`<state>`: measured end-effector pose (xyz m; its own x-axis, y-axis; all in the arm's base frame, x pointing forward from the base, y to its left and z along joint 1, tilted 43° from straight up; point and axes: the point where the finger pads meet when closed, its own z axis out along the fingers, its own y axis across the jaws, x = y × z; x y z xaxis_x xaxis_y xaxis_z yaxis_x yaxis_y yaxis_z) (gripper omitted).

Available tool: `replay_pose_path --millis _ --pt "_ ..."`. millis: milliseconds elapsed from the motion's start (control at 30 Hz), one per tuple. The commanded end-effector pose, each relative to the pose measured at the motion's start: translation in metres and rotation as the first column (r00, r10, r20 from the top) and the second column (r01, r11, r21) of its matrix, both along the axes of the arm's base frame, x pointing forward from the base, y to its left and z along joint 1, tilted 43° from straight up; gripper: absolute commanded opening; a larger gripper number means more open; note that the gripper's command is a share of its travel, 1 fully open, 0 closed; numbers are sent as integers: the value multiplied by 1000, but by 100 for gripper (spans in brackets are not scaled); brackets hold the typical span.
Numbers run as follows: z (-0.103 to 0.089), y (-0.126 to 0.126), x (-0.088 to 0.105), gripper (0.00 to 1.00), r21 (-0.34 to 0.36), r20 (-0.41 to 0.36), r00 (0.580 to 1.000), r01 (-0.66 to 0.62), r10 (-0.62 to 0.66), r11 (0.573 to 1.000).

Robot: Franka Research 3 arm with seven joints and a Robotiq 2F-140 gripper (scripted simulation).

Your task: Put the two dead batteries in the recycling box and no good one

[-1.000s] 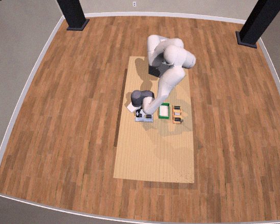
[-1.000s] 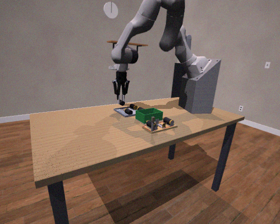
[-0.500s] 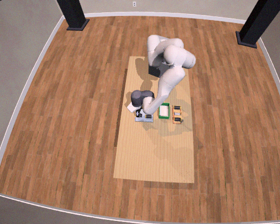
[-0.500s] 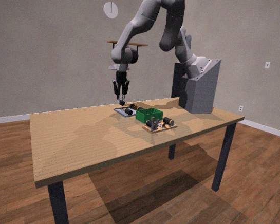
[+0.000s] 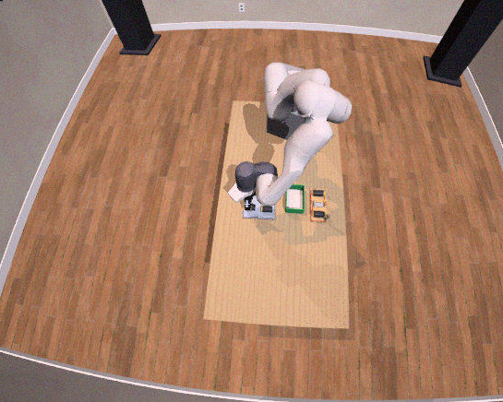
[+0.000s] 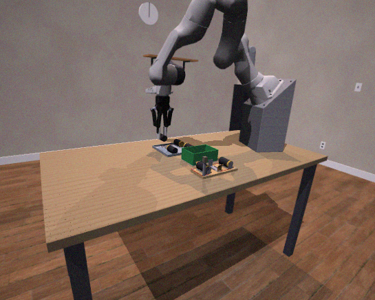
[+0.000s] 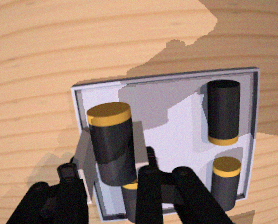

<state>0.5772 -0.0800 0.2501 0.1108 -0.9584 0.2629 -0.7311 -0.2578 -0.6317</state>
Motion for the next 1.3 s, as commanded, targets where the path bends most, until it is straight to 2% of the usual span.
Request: replay_pose_path --millis 0,300,667,1133,1167,1267 --pt "0 0 0 16 4 1 1000 5 -5 1000" --pt "-2 0 1 16 4 1 1000 5 -5 1000" --pt "-32 -5 29 16 4 1 1000 5 -5 1000" --pt "-33 -5 30 16 4 1 1000 5 -5 1000" --pt "-33 -5 30 29 4 1 1000 5 -5 1000" --pt "-33 -5 30 29 4 1 1000 5 -5 1000"
